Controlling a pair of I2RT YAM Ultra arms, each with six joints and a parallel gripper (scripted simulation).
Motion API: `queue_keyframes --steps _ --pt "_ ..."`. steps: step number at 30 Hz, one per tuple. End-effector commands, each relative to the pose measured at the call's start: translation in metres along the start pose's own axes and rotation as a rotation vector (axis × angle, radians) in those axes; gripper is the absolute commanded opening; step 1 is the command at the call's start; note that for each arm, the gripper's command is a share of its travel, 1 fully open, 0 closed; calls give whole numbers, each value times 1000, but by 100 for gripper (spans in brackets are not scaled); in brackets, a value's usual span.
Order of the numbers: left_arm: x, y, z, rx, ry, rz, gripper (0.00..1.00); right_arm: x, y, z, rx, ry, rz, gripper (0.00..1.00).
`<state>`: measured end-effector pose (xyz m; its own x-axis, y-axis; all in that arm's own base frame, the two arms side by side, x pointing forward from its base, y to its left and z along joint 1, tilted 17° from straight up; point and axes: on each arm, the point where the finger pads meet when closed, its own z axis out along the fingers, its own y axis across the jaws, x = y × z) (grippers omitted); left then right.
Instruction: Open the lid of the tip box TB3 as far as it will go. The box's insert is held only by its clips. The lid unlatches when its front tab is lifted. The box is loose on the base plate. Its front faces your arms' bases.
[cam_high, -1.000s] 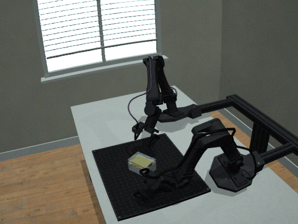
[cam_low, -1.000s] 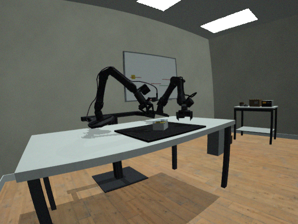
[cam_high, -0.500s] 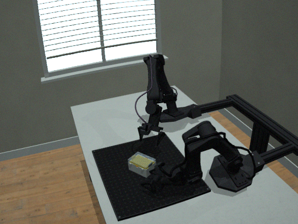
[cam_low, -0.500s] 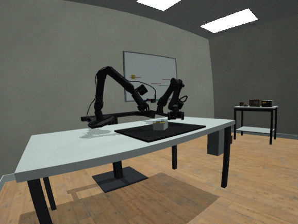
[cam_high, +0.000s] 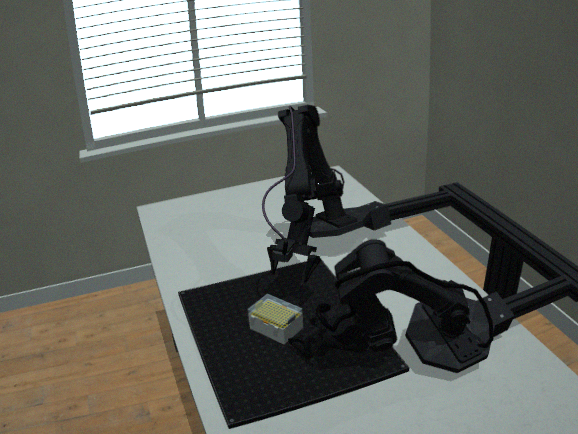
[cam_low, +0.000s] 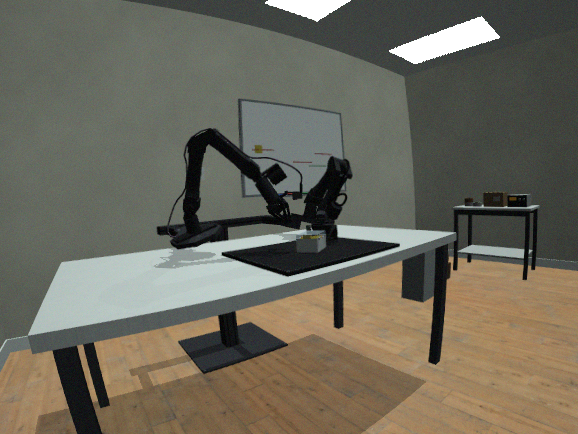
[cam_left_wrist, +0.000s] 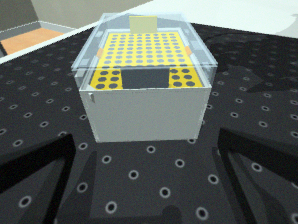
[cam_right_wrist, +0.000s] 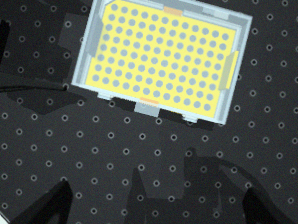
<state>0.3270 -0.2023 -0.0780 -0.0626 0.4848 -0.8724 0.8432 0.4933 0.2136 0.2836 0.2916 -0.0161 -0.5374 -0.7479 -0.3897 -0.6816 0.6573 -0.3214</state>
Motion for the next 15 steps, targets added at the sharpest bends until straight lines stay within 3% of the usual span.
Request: queue_keyframes --steps 1,15 --pt "-1 -7 -2 8 -12 7 100 -10 2 -12 -11 -41 -5 100" --pt "-2 -4 17 -6 -14 5 100 -12 0 -10 -9 -39 0 100"
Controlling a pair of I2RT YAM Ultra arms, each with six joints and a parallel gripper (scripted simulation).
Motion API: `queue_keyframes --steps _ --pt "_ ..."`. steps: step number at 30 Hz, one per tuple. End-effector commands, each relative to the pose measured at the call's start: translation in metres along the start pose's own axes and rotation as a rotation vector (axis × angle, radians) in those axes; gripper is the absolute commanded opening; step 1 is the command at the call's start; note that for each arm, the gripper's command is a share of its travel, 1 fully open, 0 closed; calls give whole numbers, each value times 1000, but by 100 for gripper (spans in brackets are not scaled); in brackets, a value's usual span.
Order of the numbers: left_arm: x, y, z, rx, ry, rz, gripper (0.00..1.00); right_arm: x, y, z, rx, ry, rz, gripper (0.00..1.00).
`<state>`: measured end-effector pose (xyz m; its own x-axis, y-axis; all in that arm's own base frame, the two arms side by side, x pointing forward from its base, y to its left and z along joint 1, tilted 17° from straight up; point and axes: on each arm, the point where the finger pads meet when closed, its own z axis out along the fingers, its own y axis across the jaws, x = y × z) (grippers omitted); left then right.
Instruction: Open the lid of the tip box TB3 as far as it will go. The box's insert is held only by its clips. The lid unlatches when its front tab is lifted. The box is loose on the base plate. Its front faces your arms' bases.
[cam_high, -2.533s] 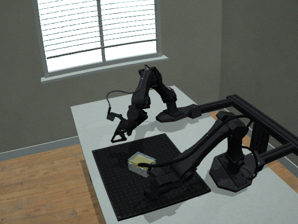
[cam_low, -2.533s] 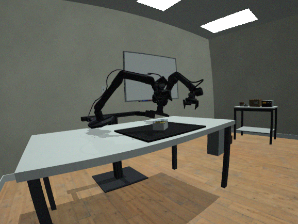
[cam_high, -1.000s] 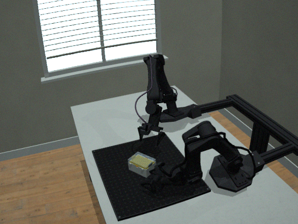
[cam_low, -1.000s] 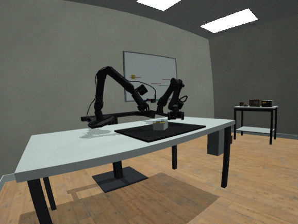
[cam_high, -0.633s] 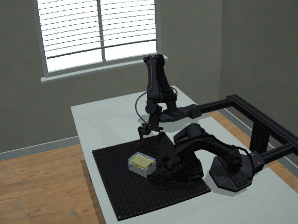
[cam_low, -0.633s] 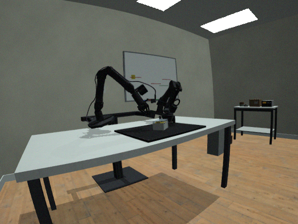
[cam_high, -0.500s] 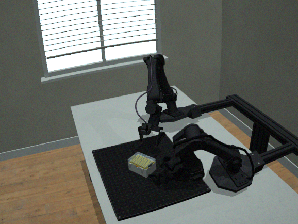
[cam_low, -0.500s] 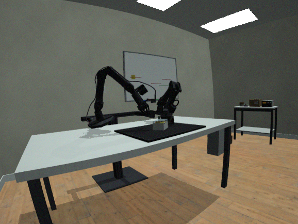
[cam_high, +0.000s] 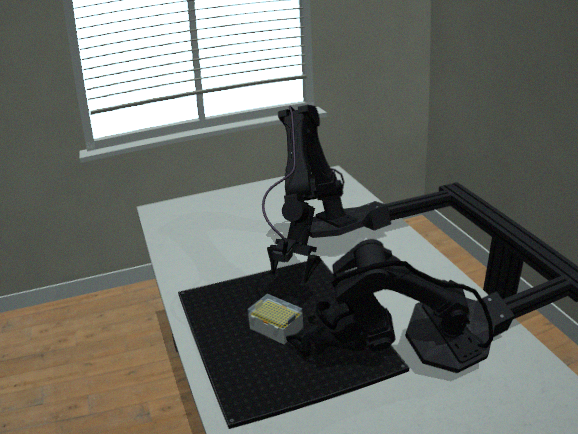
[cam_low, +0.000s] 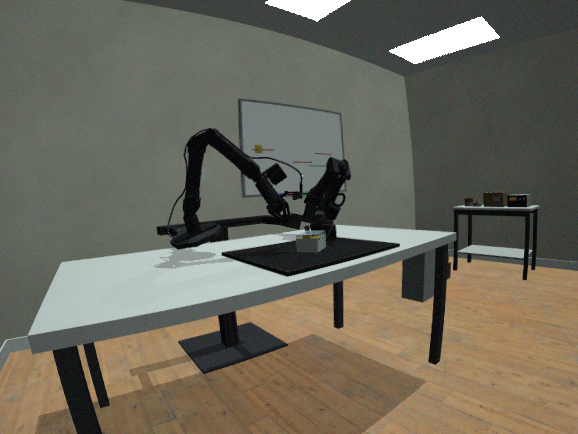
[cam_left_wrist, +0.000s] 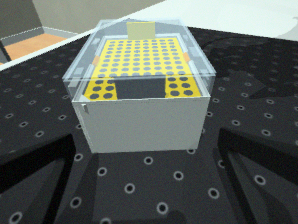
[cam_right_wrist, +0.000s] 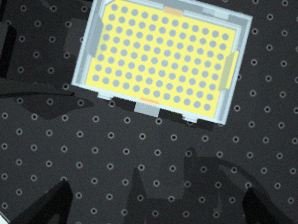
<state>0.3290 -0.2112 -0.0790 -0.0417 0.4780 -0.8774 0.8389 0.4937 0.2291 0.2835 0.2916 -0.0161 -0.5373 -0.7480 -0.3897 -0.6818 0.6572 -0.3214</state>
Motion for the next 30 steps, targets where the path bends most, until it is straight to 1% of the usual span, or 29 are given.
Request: queue_keyframes --steps 1,19,30 --pt "2 -1 11 3 4 -8 100 -12 0 -10 -8 -39 1 100" --pt "2 -1 35 3 4 -8 100 -12 0 -10 -8 -39 1 100" --pt "1 -3 35 11 0 -6 100 -12 0 -10 -8 -39 1 100"
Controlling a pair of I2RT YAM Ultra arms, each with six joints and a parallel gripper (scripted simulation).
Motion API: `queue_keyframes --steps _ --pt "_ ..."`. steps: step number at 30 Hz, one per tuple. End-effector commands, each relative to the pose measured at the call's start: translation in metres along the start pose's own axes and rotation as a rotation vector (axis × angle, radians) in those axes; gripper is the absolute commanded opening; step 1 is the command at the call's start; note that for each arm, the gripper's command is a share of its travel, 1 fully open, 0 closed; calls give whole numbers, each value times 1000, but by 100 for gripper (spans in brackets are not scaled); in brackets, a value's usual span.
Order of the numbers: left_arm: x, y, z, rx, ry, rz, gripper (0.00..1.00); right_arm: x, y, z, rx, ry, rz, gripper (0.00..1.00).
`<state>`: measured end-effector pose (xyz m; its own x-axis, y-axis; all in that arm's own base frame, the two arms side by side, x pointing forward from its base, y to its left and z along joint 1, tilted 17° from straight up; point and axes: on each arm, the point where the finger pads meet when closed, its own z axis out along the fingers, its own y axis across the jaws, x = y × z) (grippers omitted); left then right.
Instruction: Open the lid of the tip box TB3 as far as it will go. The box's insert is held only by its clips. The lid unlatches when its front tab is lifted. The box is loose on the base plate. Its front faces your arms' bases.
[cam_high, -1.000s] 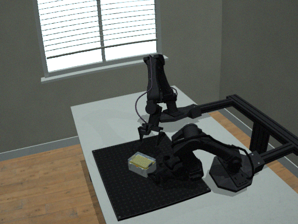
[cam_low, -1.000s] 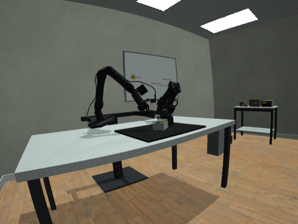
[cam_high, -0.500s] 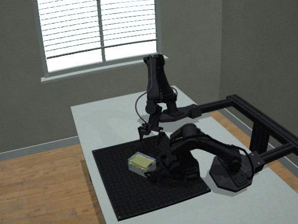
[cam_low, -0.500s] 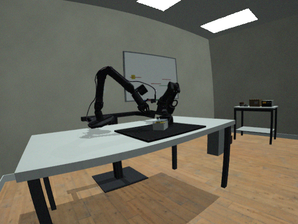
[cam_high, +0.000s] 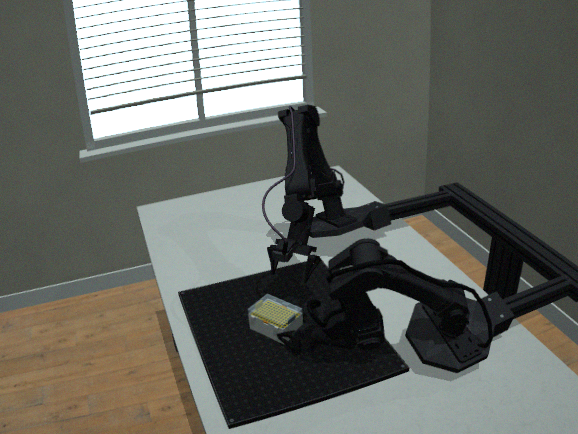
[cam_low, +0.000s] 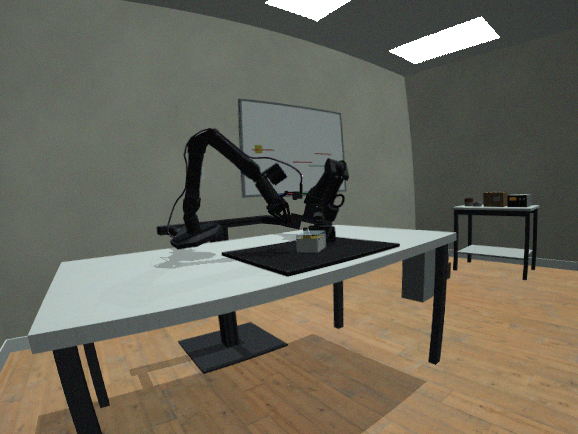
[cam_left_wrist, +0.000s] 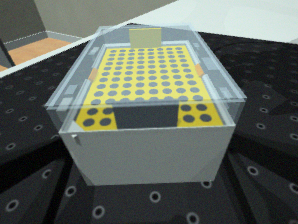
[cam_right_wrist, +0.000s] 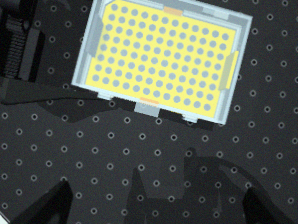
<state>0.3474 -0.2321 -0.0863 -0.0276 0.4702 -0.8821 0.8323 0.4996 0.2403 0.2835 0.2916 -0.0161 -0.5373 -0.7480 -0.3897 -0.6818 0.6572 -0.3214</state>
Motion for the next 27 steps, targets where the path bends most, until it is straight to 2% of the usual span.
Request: queue_keyframes --steps 1,3,4,9,12,17,18,19,20,24,26,27 --pt "5 -6 7 23 15 -13 96 -12 0 -10 -8 -39 1 100" --pt "3 -3 4 13 8 -5 96 -12 0 -10 -8 -39 1 100" --pt "3 -3 4 13 8 -5 91 -12 0 -10 -8 -39 1 100" --pt "2 -2 6 21 5 -6 90 -12 0 -10 -8 -39 1 100" --pt "2 -2 6 21 5 -6 83 -12 0 -10 -8 -39 1 100" --pt "3 0 5 18 6 -2 80 -12 0 -10 -8 -39 1 100" --pt "3 0 5 18 6 -2 69 -12 0 -10 -8 -39 1 100" --pt "3 0 5 18 6 -2 80 -12 0 -10 -8 -39 1 100" --pt "3 0 5 18 6 -2 84 -12 0 -10 -8 -39 1 100" --pt "3 -1 3 13 8 -5 84 -27 1 -9 4 -114 11 55" --pt "3 -1 3 13 8 -5 84 -27 1 -9 4 -114 11 55" --pt "3 -1 3 13 8 -5 84 -35 1 -7 10 -150 23 43"
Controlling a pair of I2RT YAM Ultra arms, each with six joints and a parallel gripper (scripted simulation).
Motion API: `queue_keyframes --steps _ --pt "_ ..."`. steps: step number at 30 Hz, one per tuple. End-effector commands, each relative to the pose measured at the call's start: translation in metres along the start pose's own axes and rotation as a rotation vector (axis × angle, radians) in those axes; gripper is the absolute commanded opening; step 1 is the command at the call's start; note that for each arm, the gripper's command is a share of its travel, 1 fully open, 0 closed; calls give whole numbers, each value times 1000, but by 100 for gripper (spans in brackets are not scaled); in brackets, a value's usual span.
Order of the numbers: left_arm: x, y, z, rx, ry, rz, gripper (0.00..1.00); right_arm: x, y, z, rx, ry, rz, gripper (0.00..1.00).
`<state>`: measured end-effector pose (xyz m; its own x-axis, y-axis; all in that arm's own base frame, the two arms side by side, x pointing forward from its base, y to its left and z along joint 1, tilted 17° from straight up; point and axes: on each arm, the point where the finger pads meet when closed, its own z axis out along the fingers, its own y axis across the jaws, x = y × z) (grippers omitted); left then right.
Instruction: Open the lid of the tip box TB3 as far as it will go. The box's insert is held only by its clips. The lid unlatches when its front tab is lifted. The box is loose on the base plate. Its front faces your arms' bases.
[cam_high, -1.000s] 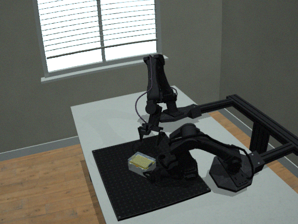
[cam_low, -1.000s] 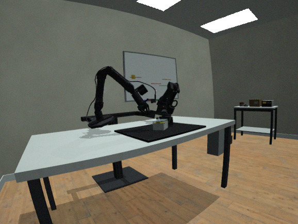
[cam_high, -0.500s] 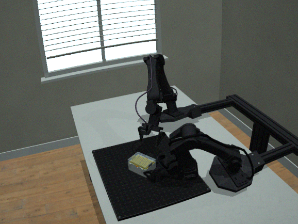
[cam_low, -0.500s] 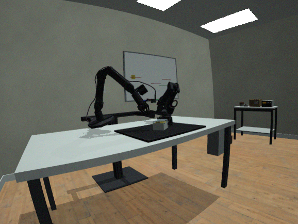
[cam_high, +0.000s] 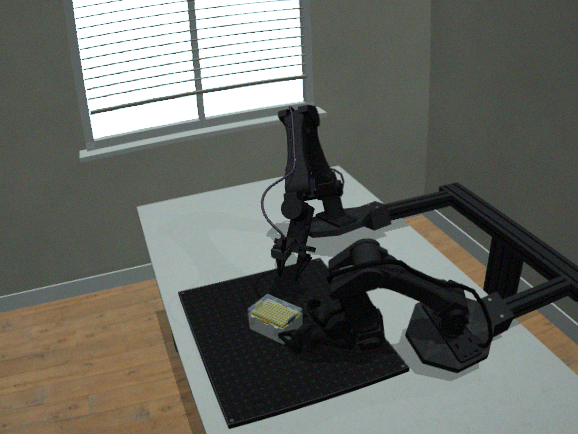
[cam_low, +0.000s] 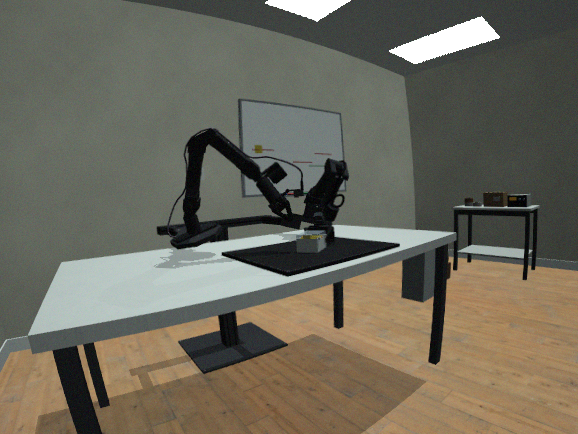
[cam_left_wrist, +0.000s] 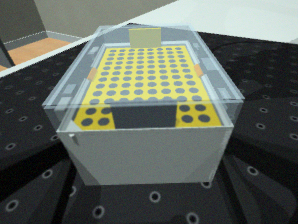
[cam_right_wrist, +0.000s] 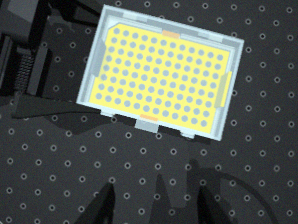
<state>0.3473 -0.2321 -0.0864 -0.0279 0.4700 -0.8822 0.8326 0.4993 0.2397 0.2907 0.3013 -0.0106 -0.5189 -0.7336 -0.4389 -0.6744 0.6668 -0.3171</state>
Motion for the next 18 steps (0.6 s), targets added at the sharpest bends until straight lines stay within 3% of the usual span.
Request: queue_keyframes --steps 1,10,18 --pt "3 -1 3 12 8 -5 84 -28 3 -3 12 -127 18 43" --pt "3 -1 3 12 8 -5 84 -68 16 21 60 -469 114 43" --pt "3 -1 3 12 8 -5 84 -66 24 26 76 -613 164 43"
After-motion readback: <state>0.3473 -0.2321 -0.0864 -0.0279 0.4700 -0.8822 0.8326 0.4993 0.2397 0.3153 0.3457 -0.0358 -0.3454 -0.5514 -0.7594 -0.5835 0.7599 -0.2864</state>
